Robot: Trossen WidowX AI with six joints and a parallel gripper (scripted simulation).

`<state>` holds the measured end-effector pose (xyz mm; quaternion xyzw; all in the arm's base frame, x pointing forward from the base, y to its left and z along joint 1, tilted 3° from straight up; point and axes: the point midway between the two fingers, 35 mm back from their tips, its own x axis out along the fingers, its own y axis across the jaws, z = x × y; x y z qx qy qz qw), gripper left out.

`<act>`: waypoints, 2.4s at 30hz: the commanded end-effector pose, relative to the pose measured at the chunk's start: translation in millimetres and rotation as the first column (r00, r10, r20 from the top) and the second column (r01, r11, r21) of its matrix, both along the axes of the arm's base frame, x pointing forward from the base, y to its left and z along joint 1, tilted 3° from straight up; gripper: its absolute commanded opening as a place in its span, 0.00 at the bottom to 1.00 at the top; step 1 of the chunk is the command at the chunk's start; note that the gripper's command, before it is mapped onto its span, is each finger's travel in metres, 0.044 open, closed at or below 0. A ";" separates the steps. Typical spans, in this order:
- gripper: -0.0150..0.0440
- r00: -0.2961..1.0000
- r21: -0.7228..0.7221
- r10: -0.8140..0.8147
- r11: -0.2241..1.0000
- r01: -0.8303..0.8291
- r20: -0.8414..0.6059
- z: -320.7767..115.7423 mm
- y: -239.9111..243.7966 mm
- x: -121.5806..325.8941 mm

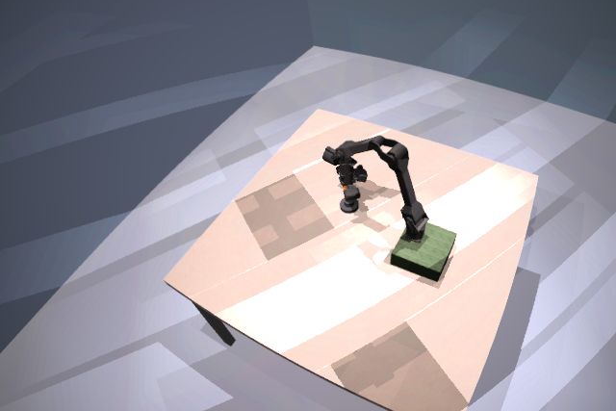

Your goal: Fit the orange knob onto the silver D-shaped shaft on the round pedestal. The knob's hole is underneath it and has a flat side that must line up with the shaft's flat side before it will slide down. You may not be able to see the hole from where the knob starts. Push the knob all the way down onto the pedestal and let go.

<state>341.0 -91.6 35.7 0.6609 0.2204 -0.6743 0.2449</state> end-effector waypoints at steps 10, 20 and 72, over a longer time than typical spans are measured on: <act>0.25 0.997 -0.003 -0.081 0.997 0.081 0.010 4.2 0.0 -0.2; 0.25 0.997 -0.003 -0.081 0.997 0.081 0.010 0.9 -0.9 4.0; 0.25 0.996 -0.003 -0.088 0.996 0.088 0.010 -8.7 -0.4 1.2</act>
